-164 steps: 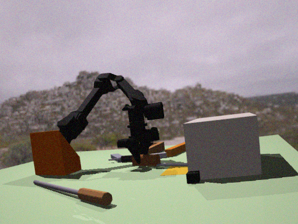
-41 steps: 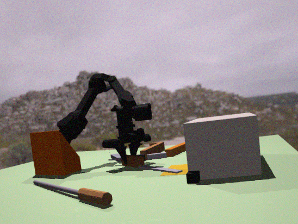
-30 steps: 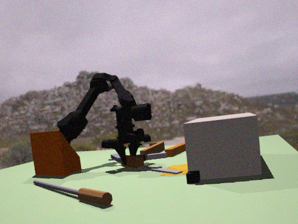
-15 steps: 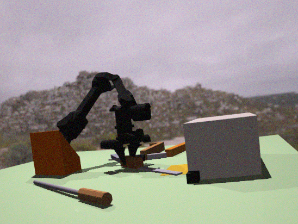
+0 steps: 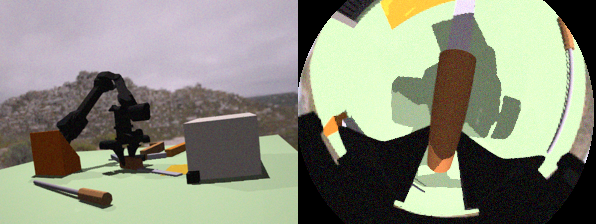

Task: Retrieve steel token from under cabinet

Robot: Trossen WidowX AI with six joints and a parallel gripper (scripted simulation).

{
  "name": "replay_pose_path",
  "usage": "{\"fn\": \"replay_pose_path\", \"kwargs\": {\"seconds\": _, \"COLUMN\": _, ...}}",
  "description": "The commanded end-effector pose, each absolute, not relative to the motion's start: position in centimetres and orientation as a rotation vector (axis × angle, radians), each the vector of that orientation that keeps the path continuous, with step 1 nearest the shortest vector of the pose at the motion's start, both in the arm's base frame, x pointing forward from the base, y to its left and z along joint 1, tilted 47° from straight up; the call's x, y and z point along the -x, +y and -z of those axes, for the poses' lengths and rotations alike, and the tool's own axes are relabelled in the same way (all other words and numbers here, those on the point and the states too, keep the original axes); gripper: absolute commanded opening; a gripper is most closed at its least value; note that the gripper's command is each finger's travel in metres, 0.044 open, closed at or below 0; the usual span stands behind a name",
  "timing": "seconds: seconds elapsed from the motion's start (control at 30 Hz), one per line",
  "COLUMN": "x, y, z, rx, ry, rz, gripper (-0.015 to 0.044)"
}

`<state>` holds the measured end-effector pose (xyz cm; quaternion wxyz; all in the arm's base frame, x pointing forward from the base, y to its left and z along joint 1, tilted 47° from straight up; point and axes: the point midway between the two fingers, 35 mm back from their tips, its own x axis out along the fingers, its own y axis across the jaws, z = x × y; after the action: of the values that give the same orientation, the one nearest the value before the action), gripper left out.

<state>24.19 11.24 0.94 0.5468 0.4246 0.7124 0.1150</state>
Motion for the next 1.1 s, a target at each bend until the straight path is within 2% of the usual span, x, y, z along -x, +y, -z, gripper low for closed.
{"fn": "replay_pose_path", "kwargs": {"seconds": 0.0, "x": -24.5, "y": 10.8, "z": -0.7, "rx": -1.008, "ry": 1.683, "rz": -0.271, "gripper": 0.0}}
{"fn": "replay_pose_path", "kwargs": {"seconds": 1.07, "x": -25.5, "y": 8.7, "z": 1.6, "rx": -1.007, "ry": 1.682, "rz": -0.27, "gripper": 0.0}}
